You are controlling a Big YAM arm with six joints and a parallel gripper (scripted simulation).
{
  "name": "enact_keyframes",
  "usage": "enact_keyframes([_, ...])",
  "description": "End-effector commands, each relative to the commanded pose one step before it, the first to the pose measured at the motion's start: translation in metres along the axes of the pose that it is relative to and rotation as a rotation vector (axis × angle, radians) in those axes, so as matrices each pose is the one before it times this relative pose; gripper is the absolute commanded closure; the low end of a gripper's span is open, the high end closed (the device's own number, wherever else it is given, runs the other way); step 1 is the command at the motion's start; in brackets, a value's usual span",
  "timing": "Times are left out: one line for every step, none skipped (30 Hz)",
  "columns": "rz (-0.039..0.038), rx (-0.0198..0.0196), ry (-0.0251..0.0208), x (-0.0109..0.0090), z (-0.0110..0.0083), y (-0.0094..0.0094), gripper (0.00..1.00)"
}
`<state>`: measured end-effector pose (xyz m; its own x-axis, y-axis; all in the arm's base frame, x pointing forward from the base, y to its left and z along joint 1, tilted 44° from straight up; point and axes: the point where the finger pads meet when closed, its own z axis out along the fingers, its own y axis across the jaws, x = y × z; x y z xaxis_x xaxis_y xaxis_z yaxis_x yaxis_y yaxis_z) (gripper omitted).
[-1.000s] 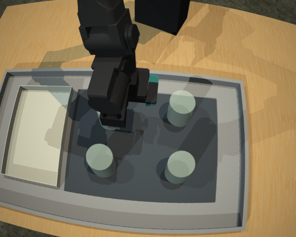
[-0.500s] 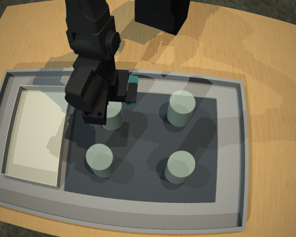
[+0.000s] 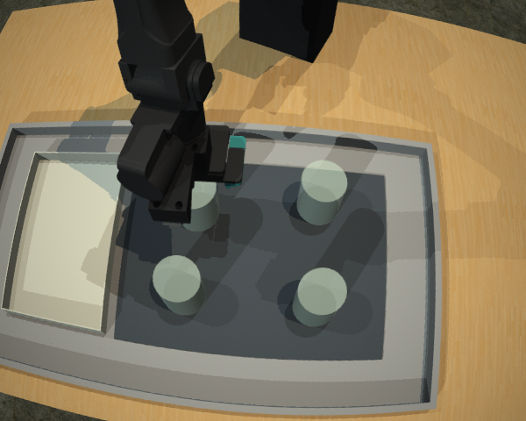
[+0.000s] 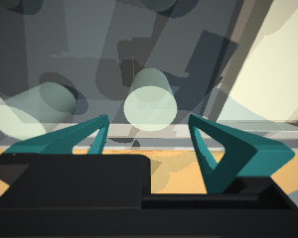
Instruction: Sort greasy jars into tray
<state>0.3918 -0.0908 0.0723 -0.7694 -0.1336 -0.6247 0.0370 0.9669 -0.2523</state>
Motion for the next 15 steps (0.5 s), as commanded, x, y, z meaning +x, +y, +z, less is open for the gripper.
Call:
enact_keyframes([0.00159, 0.01193, -0.01698, -0.00805, -0.00260, -0.00890, 0.00])
enact_keyframes([0.00000, 0.00000, 0.00000, 0.00000, 0.00000, 0.00000, 0.00])
enact_keyframes([0.00000, 0.00000, 0.00000, 0.00000, 0.00000, 0.00000, 0.00])
enact_keyframes([0.00000, 0.00000, 0.00000, 0.00000, 0.00000, 0.00000, 0.00])
enact_keyframes([0.00000, 0.00000, 0.00000, 0.00000, 0.00000, 0.00000, 0.00])
enact_keyframes([0.00000, 0.00000, 0.00000, 0.00000, 0.00000, 0.00000, 0.00])
enact_keyframes([0.00000, 0.00000, 0.00000, 0.00000, 0.00000, 0.00000, 0.00])
enact_keyframes([0.00000, 0.00000, 0.00000, 0.00000, 0.00000, 0.00000, 0.00])
enact_keyframes([0.00000, 0.00000, 0.00000, 0.00012, 0.00410, 0.00082, 0.00])
enact_keyframes([0.00000, 0.00000, 0.00000, 0.00000, 0.00200, 0.00000, 0.00])
enact_keyframes([0.00000, 0.00000, 0.00000, 0.00000, 0.00200, 0.00000, 0.00])
enact_keyframes([0.00000, 0.00000, 0.00000, 0.00000, 0.00200, 0.00000, 0.00])
enact_keyframes([0.00000, 0.00000, 0.00000, 0.00000, 0.00200, 0.00000, 0.00])
enact_keyframes([0.00000, 0.00000, 0.00000, 0.00000, 0.00200, 0.00000, 0.00])
enact_keyframes([0.00000, 0.00000, 0.00000, 0.00000, 0.00200, 0.00000, 0.00])
